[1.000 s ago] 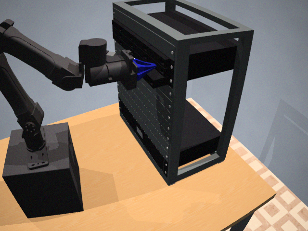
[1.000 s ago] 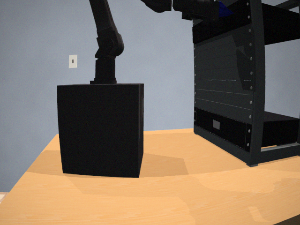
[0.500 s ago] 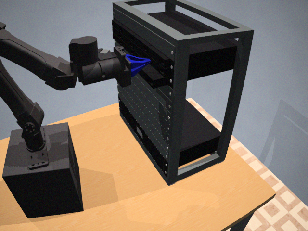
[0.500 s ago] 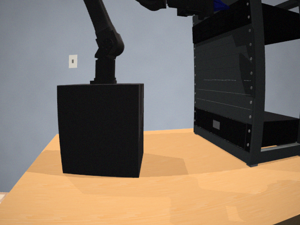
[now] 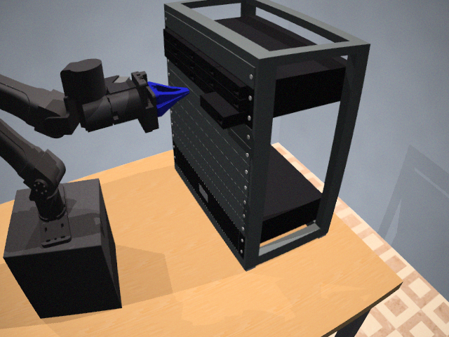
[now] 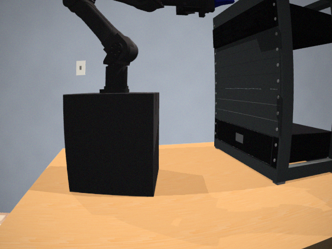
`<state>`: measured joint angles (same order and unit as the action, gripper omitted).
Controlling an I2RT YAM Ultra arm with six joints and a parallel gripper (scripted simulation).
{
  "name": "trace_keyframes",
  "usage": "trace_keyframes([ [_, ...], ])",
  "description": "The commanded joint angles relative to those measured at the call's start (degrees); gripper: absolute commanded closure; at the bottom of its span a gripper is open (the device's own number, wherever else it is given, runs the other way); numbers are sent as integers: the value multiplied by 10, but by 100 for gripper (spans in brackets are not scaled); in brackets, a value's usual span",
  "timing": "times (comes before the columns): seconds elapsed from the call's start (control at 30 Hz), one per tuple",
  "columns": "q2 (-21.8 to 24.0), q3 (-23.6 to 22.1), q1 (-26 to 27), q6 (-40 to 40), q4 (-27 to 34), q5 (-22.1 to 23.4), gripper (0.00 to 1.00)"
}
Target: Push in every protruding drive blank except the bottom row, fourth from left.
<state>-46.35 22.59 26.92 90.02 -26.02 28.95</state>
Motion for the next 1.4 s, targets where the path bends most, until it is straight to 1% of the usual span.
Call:
trace_keyframes([
  [0.0, 35, -7, 18, -10, 39, 30, 100],
  [0.03, 41, 2, 21, -9, 44, 34, 100],
  [0.17, 47, -2, 27, -9, 53, 40, 100],
  [1.37, 47, -1, 26, -8, 53, 41, 100],
])
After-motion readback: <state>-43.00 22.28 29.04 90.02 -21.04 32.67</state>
